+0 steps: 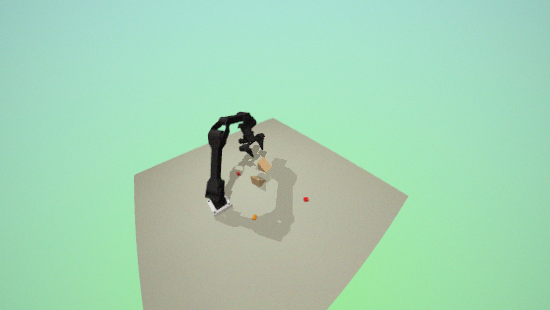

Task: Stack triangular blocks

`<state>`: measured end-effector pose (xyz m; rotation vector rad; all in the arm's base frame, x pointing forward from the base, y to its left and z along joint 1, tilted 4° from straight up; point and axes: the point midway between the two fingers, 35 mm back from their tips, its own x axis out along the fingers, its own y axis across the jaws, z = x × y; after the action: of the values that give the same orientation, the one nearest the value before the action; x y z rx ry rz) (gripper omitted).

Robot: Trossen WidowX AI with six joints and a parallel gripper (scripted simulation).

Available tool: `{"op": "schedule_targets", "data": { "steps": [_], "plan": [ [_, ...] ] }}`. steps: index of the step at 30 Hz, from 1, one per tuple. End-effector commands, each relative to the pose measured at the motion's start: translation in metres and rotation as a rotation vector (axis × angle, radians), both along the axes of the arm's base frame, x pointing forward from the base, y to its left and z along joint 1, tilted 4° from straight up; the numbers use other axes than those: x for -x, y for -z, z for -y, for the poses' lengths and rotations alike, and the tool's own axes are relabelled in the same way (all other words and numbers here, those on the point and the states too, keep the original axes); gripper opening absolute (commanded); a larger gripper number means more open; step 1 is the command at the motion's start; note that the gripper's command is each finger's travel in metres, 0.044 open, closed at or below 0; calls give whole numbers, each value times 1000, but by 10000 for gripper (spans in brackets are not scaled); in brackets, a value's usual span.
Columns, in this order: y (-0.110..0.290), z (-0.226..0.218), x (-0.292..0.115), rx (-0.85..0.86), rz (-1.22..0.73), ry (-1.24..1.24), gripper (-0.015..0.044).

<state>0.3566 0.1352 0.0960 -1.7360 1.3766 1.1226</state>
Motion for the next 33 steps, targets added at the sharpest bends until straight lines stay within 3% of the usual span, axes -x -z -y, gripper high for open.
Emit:
{"op": "schedule_targets", "data": {
  "steps": [1,33],
  "plan": [
    [3,1,-2,6,-3,-12,440],
    [51,23,-8,8,-2,-12,440]
  ]
}}
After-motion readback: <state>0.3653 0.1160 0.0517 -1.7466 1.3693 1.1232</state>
